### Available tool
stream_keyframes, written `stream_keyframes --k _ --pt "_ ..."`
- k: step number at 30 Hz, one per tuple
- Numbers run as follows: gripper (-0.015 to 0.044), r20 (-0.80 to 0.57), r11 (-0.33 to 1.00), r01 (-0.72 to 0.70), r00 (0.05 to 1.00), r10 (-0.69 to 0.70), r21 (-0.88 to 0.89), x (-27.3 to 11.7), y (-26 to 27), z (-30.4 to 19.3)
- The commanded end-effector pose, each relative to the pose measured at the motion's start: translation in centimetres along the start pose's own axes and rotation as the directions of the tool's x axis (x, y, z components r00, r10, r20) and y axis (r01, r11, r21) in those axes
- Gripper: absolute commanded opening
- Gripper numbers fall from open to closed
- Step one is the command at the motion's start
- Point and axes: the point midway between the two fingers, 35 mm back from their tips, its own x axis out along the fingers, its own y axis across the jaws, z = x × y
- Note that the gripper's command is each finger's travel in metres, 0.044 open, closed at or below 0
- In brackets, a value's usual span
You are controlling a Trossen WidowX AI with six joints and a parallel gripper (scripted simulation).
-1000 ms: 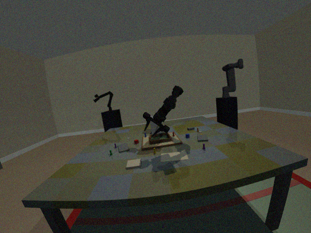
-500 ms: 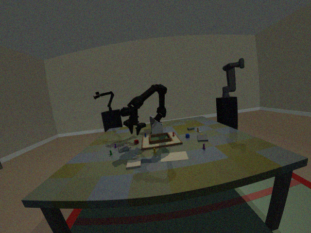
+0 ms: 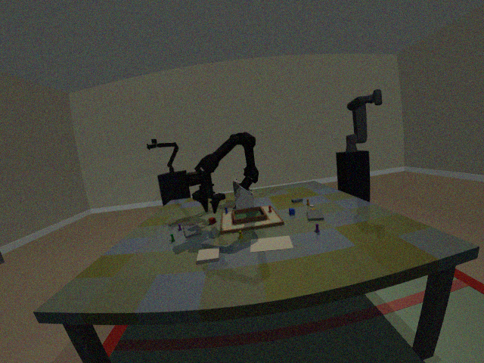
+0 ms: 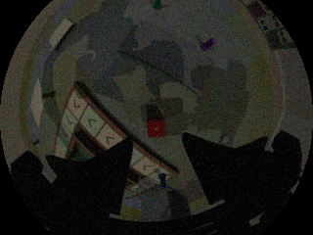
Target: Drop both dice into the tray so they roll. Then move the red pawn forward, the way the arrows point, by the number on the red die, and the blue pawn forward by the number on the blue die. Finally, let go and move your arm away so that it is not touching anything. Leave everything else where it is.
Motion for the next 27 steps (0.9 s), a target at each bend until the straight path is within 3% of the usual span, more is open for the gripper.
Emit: stream_keyframes --k 1,26,27 --pt "0.0275 -0.012 1.0 -0.007 1.0 0.007 0.008 1.5 0.0 -0.2" --pt "0.0275 -0.013 1.0 -0.009 1.0 0.009 0.007 4.8 0.1 -0.2" --pt "0.0249 -0.013 1.0 -0.009 1.0 0.009 0.007 4.8 0.1 -0.2"
